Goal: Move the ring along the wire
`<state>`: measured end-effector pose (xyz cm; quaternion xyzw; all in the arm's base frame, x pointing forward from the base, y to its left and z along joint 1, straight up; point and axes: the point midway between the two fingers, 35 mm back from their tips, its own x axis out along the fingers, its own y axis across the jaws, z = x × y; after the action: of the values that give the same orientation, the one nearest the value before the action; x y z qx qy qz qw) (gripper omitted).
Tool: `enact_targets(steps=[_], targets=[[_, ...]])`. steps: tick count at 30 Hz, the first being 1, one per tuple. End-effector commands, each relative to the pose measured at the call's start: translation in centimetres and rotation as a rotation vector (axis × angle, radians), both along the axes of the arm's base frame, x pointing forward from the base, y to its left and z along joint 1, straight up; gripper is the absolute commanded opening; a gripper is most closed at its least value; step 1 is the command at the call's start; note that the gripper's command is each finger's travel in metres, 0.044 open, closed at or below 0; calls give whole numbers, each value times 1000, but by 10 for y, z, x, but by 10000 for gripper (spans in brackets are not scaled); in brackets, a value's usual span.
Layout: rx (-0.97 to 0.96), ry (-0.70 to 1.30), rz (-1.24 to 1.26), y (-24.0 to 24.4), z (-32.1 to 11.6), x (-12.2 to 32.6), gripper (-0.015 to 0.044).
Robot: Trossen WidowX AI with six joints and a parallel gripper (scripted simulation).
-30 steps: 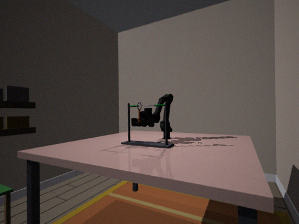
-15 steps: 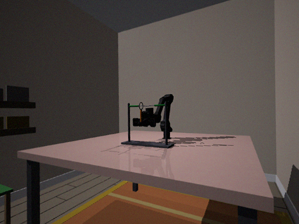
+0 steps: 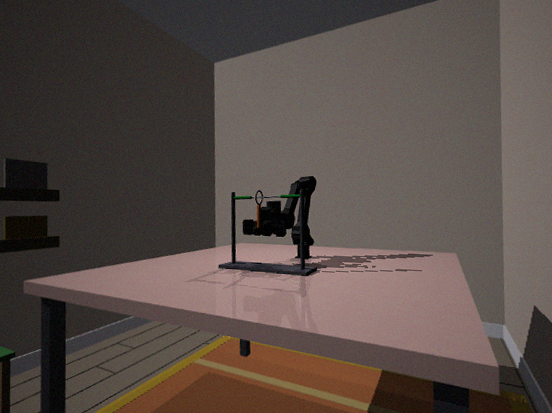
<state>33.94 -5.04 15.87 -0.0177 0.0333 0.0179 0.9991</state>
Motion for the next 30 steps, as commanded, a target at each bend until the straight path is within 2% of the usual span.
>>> enact_targets(steps=[1,18,30], targets=[[-10,-1,3,4,0,0,-150],[0,0,2,21,-1,-1,-150],[32,83,-12,36,-1,-11,-150]])
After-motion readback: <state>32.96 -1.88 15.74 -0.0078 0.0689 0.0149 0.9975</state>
